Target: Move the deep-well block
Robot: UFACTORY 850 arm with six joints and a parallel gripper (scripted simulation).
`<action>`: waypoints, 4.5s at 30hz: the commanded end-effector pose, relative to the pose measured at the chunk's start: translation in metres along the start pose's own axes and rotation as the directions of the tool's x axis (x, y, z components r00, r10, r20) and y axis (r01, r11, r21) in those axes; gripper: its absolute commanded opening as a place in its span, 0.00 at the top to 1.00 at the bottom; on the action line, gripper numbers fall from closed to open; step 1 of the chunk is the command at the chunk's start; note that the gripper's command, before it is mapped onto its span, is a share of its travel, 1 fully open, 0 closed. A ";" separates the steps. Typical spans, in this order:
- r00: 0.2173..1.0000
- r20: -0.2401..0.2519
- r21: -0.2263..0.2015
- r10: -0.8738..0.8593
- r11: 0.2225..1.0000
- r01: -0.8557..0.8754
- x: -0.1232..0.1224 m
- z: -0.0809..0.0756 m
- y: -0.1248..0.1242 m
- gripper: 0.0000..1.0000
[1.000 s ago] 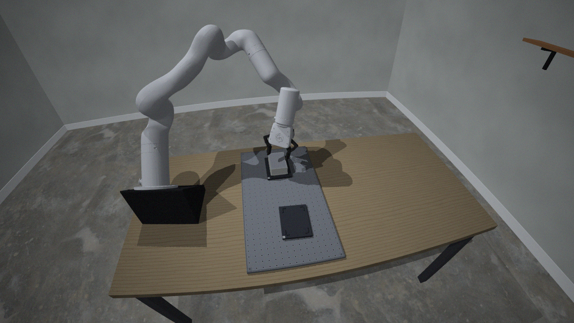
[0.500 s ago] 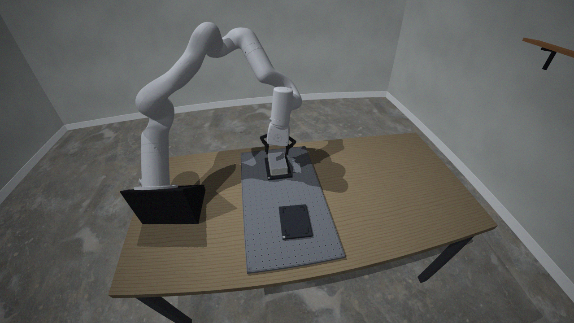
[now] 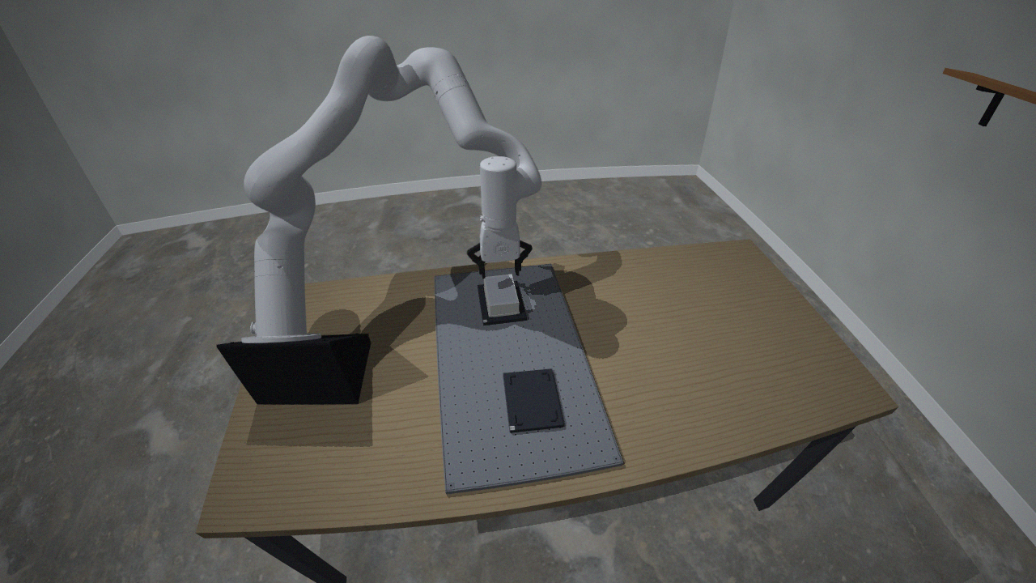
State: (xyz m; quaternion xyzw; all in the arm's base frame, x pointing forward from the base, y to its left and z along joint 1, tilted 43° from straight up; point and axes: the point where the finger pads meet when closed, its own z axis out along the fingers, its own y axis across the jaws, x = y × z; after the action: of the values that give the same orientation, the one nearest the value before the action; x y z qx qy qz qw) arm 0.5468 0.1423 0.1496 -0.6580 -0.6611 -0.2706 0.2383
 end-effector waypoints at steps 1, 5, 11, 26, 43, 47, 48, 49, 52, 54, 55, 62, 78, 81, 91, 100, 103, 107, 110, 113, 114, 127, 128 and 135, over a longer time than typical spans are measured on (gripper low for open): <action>1.000 -0.013 -0.014 -0.013 1.000 0.013 0.001 0.000 0.001 0.00; 1.000 -0.013 -0.014 -0.013 1.000 0.013 0.001 0.000 0.001 0.00; 1.000 -0.013 -0.014 -0.013 1.000 0.013 0.001 0.003 0.001 0.00; 1.000 -0.013 -0.014 -0.013 1.000 0.013 0.001 0.025 0.001 0.00; 1.000 -0.013 -0.014 -0.013 1.000 0.013 0.001 0.050 0.001 0.00; 1.000 -0.013 -0.014 -0.013 1.000 0.013 0.002 0.056 0.001 0.00; 1.000 -0.013 -0.014 -0.013 1.000 0.013 0.002 0.058 0.001 0.00; 1.000 -0.013 -0.014 -0.013 1.000 0.013 0.002 0.060 0.001 0.00; 1.000 -0.013 -0.014 -0.013 1.000 0.013 0.002 0.063 0.001 0.00; 1.000 -0.013 -0.014 -0.013 1.000 0.013 0.002 0.065 0.001 0.00; 1.000 -0.013 -0.014 -0.013 1.000 0.013 0.002 0.066 0.001 0.00; 1.000 -0.013 -0.014 -0.013 1.000 0.013 0.002 0.067 0.001 0.00; 1.000 -0.013 -0.013 -0.013 1.000 0.012 0.002 0.072 0.001 0.00; 1.000 -0.013 -0.014 -0.013 1.000 0.012 0.002 0.074 0.001 0.00; 1.000 -0.013 -0.013 -0.013 1.000 0.012 0.002 0.079 0.002 0.00; 1.000 -0.013 -0.014 -0.013 1.000 0.012 0.002 0.085 0.002 0.00; 1.000 -0.013 -0.013 -0.013 1.000 0.012 0.002 0.087 0.002 0.00; 1.000 -0.013 -0.013 -0.013 1.000 0.012 0.002 0.087 0.002 0.00; 1.000 -0.013 -0.013 -0.013 1.000 0.012 0.002 0.087 0.002 0.00; 1.000 -0.013 -0.013 -0.013 1.000 0.012 0.002 0.087 0.002 0.00; 1.000 -0.013 -0.013 -0.013 1.000 0.012 0.002 0.087 0.002 0.00; 1.000 -0.013 -0.014 -0.013 1.000 0.012 0.002 0.087 0.002 1.00; 1.000 -0.013 -0.014 -0.013 1.000 0.012 0.002 0.087 0.002 1.00; 1.000 -0.013 -0.013 -0.013 1.000 0.012 0.002 0.087 0.002 1.00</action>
State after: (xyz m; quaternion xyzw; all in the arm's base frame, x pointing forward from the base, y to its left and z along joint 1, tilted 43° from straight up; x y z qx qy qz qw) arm 0.5512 0.2025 0.0860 -0.6535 -0.6619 -0.2802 0.2371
